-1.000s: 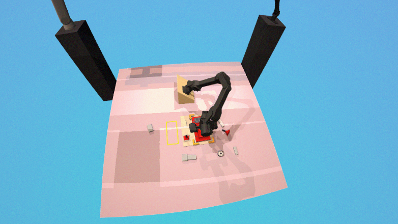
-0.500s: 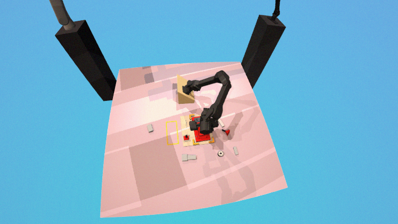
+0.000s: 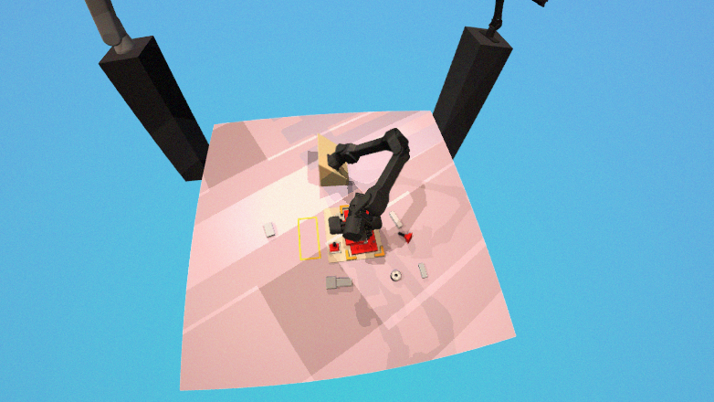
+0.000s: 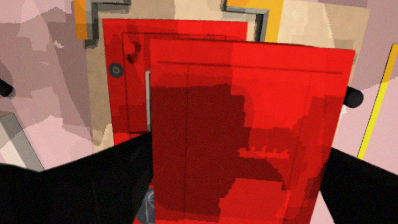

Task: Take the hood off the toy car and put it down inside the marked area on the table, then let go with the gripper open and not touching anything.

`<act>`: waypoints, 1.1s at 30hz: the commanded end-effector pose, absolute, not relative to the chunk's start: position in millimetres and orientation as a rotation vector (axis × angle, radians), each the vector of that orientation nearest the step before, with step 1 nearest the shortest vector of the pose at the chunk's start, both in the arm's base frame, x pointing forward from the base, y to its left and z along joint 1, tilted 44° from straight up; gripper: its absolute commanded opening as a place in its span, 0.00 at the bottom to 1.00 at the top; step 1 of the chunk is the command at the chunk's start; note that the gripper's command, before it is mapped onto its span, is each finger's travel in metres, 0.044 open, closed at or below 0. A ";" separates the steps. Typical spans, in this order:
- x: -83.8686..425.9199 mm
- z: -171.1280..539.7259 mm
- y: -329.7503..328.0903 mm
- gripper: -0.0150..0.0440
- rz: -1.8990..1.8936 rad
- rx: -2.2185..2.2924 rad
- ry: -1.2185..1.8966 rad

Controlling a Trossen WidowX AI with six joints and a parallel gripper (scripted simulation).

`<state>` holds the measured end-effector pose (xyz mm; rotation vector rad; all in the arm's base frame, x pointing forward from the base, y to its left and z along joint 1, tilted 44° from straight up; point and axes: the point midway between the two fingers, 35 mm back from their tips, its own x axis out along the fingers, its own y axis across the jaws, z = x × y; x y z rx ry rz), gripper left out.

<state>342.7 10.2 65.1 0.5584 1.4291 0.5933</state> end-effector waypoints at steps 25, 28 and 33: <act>314.7 -42.2 -111.3 0.25 0.606 0.541 1.429; 307.9 -52.9 -121.1 0.25 0.613 0.544 1.427; 306.2 -55.5 -123.3 0.25 0.615 0.544 1.426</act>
